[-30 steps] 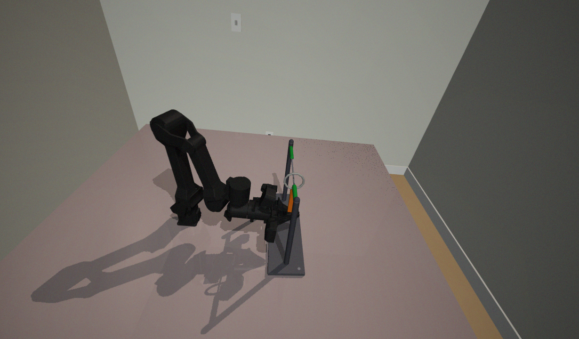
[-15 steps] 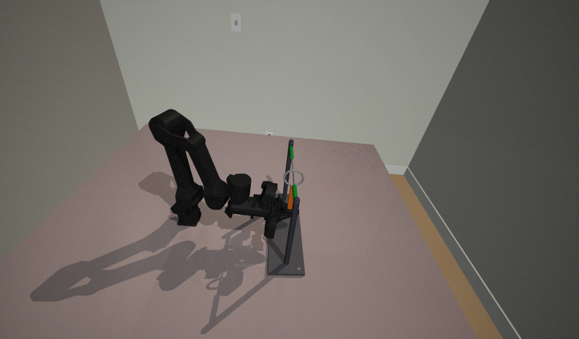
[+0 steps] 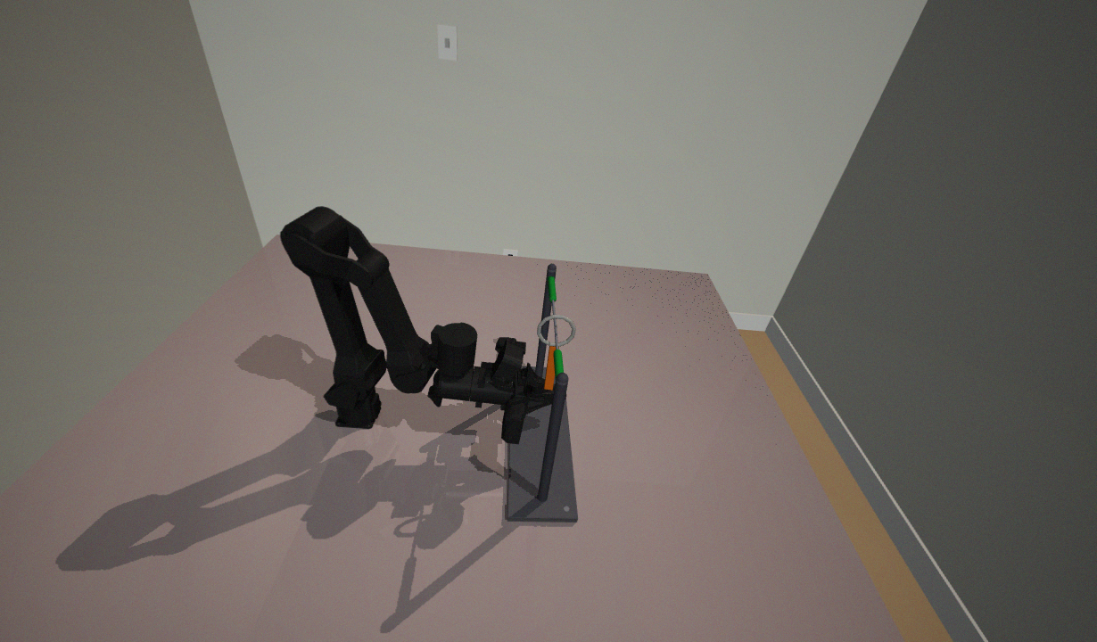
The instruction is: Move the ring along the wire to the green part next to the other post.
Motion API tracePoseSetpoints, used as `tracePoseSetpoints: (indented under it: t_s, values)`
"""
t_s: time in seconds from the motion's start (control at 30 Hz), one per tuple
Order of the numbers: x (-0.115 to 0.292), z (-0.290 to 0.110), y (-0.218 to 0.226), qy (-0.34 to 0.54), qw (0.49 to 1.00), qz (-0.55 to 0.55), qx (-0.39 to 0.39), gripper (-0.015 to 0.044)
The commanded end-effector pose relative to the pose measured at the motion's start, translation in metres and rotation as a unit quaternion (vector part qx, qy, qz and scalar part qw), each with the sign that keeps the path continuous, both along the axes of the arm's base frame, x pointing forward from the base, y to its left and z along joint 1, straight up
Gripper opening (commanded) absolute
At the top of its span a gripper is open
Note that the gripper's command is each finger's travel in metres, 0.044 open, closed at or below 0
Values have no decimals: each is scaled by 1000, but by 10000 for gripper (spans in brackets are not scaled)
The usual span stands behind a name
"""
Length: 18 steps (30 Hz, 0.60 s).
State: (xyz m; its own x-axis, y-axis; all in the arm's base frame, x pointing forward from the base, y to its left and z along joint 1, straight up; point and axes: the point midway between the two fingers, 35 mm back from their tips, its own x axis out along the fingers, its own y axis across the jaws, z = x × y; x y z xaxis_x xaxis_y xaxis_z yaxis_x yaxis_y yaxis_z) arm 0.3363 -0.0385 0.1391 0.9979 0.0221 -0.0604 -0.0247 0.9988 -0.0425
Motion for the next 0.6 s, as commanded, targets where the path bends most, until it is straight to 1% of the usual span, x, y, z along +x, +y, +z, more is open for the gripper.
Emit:
tracePoseSetpoints:
  t_s: [0.0, 0.57]
  values:
    - [-1, -1, 5, 0, 1000, 1, 7, -150]
    - [-2, 0, 29, 0, 999, 13, 34, -150]
